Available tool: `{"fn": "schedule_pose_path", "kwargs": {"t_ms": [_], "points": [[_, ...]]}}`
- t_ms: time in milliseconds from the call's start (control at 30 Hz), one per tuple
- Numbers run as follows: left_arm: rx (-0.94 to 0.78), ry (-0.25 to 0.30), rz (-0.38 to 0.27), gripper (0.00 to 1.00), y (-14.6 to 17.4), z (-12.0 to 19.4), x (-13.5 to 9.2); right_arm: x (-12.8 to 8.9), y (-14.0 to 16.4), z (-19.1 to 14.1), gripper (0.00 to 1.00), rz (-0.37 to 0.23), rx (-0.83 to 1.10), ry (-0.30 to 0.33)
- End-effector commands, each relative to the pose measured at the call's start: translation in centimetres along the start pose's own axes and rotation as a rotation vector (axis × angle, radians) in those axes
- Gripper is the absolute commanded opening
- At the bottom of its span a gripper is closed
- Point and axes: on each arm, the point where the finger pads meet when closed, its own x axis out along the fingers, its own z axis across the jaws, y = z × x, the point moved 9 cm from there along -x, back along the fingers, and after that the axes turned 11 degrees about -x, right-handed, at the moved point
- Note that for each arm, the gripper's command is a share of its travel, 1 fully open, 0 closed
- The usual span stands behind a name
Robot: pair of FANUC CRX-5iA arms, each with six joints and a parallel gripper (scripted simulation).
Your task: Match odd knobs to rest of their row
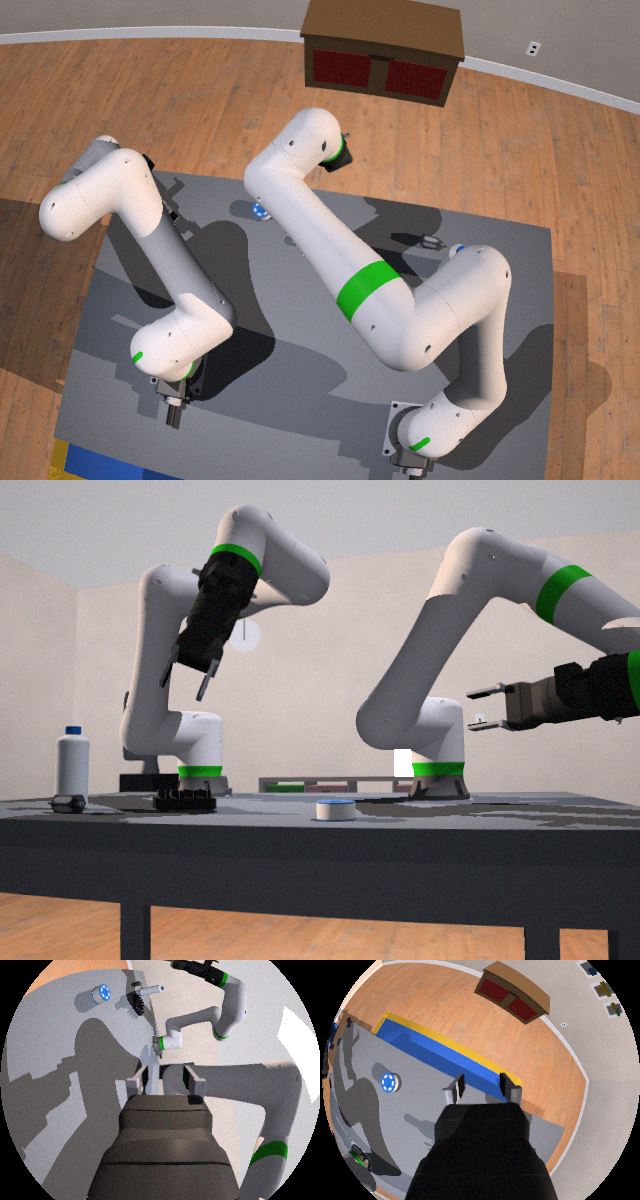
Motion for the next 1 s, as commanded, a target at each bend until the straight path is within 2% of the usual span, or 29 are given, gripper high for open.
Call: {"fn": "schedule_pose_path", "kwargs": {"t_ms": [0, 200, 433, 700, 767, 967], "points": [[0.007, 0.006, 0.004, 1.00, -0.1, 0.1, -0.1, -0.1, 0.0, 0.1, 1.00, 0.002, 0.001, -0.001], [0.026, 0.022, 0.015, 1.00, -0.6, 0.2, -0.5, -0.1, 0.0, 0.1, 1.00, 0.002, 0.001, -0.001], [0.084, 0.071, 0.048, 1.00, -2.0, 0.6, -1.5, -0.1, 0.0, 0.1, 1.00, 0.002, 0.001, -0.001], [0.190, 0.171, 0.103, 1.00, -4.8, 1.2, -3.3, -0.1, 0.0, 0.1, 1.00, 0.002, 0.001, -0.001], [0.190, 0.171, 0.103, 1.00, -4.8, 1.2, -3.3, -0.1, 0.0, 0.1, 1.00, 0.002, 0.001, -0.001], [0.291, 0.281, 0.146, 1.00, -7.9, 1.9, -5.0, -0.1, 0.0, 0.1, 1.00, 0.002, 0.001, -0.001]]}}
